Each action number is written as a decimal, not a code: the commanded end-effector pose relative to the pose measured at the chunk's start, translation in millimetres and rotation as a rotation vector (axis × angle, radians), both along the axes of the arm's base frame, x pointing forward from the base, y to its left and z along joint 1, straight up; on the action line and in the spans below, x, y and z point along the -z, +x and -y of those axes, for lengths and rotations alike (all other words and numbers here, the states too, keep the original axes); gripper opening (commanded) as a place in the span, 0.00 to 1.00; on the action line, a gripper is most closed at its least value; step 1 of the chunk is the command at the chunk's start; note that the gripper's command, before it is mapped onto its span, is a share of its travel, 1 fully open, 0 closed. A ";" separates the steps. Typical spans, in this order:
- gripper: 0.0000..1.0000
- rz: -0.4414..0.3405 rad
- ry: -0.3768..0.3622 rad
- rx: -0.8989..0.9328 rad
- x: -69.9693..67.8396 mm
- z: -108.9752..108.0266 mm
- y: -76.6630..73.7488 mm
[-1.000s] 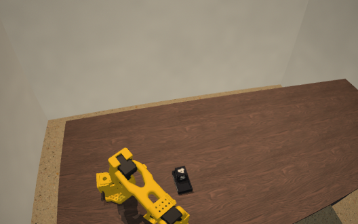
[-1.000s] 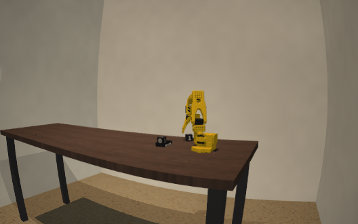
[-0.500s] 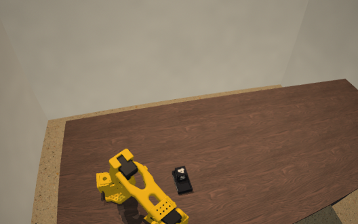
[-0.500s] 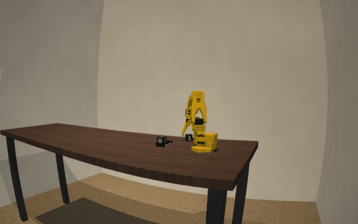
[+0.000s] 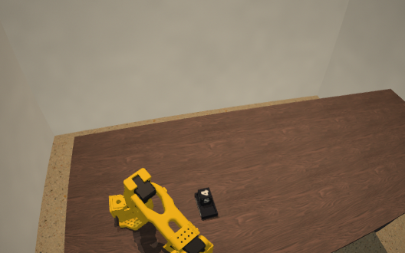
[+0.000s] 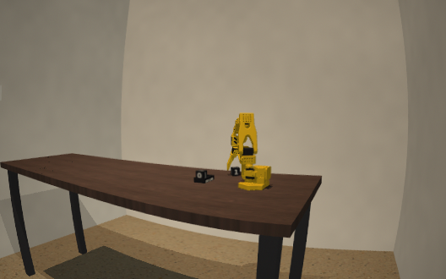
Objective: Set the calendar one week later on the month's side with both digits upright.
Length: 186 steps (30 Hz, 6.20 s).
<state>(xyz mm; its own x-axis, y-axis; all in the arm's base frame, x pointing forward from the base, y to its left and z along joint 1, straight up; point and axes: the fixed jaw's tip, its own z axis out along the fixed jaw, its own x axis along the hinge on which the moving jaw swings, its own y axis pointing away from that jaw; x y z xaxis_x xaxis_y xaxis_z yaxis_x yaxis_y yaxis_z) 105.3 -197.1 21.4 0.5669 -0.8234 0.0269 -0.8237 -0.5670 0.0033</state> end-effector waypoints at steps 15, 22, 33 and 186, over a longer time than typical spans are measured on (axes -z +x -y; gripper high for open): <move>0.28 0.010 -0.014 0.000 -2.2 0.4 2.7; 0.23 0.011 -0.014 0.000 -2.2 -1.3 5.2; 0.18 0.011 -0.014 0.000 -2.2 -2.8 7.5; 0.00 0.031 0.056 0.668 -46.0 -268.2 76.4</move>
